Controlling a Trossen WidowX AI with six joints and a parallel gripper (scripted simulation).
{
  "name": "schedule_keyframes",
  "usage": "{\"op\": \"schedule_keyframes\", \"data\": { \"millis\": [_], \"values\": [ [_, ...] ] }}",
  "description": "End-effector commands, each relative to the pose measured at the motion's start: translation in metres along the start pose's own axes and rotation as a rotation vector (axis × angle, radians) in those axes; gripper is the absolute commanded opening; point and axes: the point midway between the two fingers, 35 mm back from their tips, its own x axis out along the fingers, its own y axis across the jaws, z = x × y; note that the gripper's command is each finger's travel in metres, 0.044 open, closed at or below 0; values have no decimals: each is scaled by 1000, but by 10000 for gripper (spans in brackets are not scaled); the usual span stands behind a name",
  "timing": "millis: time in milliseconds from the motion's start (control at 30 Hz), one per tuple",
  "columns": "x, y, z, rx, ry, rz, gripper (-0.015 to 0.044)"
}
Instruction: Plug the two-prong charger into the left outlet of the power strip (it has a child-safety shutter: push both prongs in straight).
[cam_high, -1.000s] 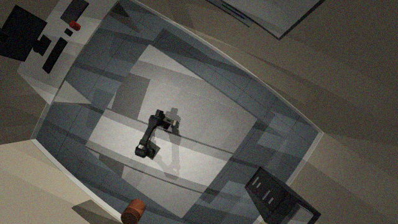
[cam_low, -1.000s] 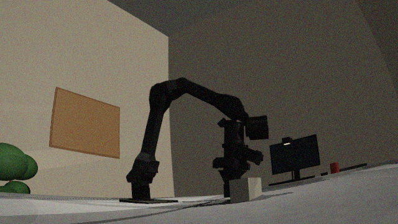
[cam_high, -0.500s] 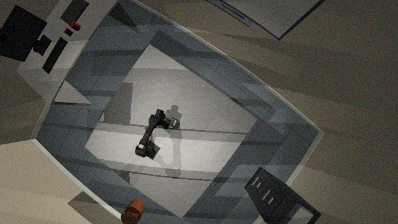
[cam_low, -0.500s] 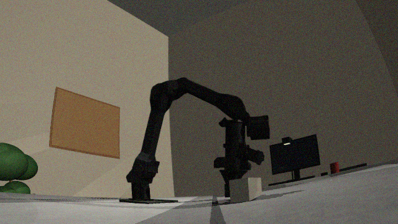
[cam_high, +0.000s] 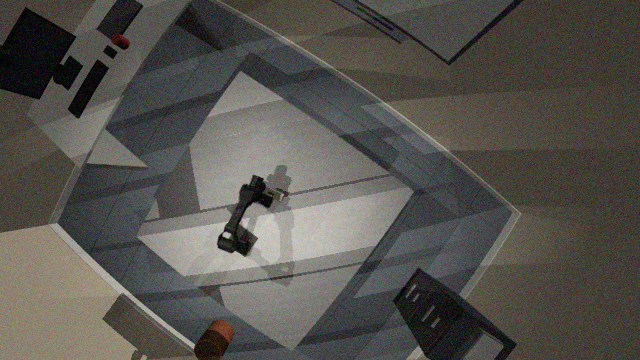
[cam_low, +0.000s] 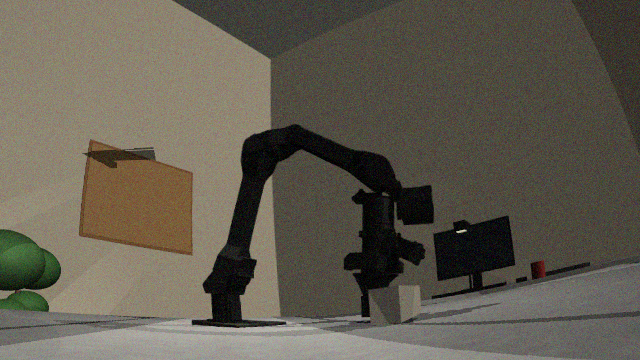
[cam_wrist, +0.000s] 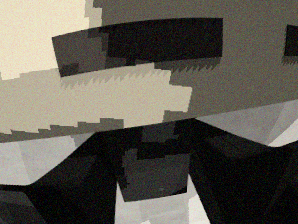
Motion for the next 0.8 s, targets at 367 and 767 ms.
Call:
{"op": "schedule_keyframes", "data": {
  "millis": [367,767],
  "values": [
    [-2,1,7,-2,-36,4,0],
    [-1,1,6,-2,-36,4,0]
  ]
}}
